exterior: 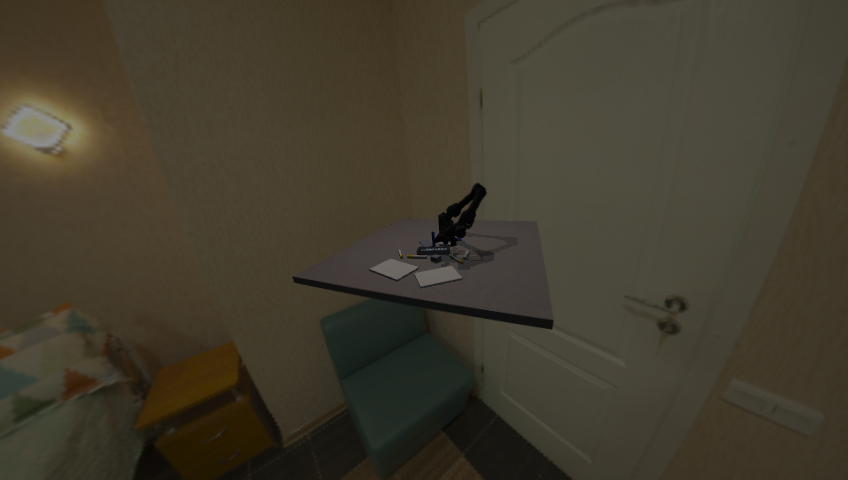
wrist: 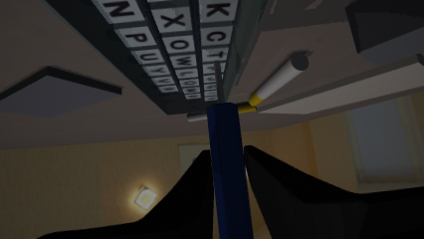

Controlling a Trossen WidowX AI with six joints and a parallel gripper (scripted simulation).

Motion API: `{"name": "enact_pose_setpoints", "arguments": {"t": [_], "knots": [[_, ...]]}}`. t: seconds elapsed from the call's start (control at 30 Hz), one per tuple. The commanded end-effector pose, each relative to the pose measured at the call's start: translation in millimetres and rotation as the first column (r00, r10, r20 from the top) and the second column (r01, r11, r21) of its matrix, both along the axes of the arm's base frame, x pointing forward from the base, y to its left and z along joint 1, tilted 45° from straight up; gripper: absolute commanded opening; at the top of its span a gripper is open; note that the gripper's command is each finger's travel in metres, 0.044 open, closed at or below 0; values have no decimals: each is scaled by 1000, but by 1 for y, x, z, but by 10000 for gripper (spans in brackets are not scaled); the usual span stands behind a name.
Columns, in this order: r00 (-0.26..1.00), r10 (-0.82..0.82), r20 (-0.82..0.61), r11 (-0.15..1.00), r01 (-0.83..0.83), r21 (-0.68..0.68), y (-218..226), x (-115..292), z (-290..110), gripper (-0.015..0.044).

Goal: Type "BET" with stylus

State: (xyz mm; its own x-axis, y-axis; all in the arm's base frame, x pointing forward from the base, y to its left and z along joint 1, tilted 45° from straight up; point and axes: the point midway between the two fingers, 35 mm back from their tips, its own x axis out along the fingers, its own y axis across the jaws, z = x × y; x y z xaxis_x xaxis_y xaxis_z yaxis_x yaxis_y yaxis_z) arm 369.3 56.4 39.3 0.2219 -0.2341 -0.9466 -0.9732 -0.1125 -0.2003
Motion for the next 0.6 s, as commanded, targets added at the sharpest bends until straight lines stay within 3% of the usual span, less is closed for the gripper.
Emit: {"name": "enact_pose_setpoints", "arguments": {"t": [0.0,0.57], "knots": [[1000,-4,-2,1000,4,-5,0,0,-3,81],[1000,-4,-2,1000,4,-4,4,0,-6,81]]}}
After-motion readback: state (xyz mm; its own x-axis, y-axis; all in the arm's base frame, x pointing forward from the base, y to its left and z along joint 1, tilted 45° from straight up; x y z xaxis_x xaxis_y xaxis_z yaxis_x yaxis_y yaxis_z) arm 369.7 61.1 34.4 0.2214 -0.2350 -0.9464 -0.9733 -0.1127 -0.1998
